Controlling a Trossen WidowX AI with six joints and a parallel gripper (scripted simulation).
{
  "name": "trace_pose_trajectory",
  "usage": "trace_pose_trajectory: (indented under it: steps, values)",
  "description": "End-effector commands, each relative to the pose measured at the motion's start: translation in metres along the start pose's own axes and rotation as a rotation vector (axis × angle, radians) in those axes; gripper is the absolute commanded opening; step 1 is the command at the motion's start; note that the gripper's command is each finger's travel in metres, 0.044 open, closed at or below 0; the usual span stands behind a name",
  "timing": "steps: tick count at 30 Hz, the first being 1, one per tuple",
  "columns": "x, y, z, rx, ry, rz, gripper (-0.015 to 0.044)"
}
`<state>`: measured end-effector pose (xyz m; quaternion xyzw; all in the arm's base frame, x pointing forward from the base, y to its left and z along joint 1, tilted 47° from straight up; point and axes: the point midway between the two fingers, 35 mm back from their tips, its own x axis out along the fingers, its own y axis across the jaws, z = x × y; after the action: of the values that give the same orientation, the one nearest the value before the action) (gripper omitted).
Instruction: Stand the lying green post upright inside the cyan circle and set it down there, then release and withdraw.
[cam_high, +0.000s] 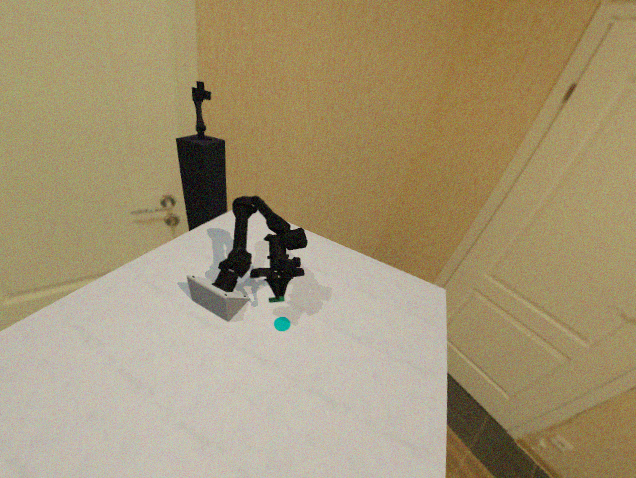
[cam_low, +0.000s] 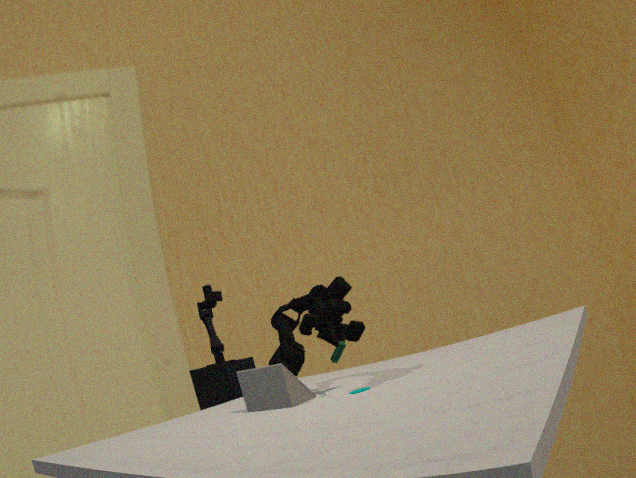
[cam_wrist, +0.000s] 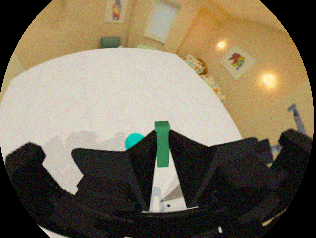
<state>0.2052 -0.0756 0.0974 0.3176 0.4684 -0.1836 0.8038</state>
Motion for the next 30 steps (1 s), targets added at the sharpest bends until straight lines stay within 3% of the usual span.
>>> trace_pose_trajectory:
  steps: [1, 30]
  values:
    - [0.0009, -0.0012, -0.0017, 0.011, -0.02, -0.004, 0.0023]
    - [-0.0003, -0.0014, -0.001, 0.065, -0.215, 0.018, 0.0023]
